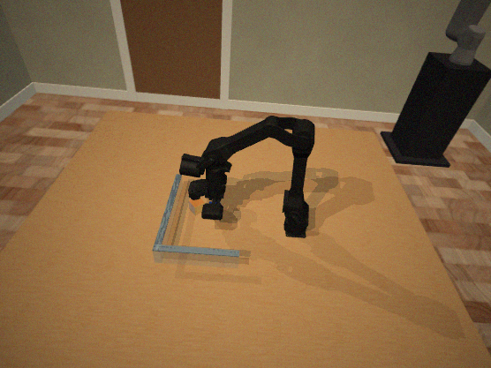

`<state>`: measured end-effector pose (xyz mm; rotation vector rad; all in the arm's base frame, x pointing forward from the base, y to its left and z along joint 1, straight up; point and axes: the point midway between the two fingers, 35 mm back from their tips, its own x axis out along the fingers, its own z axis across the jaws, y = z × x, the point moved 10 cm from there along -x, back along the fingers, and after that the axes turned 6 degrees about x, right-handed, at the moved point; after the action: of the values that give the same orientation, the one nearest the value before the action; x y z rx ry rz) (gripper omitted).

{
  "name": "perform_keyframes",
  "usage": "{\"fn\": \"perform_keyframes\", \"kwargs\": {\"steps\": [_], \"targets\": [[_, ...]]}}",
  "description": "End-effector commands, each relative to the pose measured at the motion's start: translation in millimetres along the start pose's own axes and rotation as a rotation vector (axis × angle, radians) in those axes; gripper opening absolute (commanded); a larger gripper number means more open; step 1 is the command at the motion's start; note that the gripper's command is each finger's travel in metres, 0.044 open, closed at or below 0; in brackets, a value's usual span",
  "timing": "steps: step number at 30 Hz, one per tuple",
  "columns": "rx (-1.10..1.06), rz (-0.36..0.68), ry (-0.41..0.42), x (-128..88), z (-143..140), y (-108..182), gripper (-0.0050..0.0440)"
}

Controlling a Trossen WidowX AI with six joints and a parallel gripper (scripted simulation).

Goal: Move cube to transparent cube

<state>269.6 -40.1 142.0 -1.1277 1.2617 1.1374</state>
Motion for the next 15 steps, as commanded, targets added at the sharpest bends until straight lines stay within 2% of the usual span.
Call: {"fn": "perform_keyframes", "kwargs": {"steps": [1, 2, 5, 8, 13, 15], "targets": [[0.001, -0.035, 0.001, -25, 0, -4, 0.028], [0.001, -0.035, 0.001, -25, 0, -4, 0.028], [0.0, -0.05, 0.002, -70, 0, -4, 0.028], [0.0, -0.032, 0.001, -89, 0, 1, 0.028], [0.0, -0.032, 0.001, -91, 0, 1, 0.028], [0.001, -0.038, 0.001, -83, 0, -1, 0.0328]]}}
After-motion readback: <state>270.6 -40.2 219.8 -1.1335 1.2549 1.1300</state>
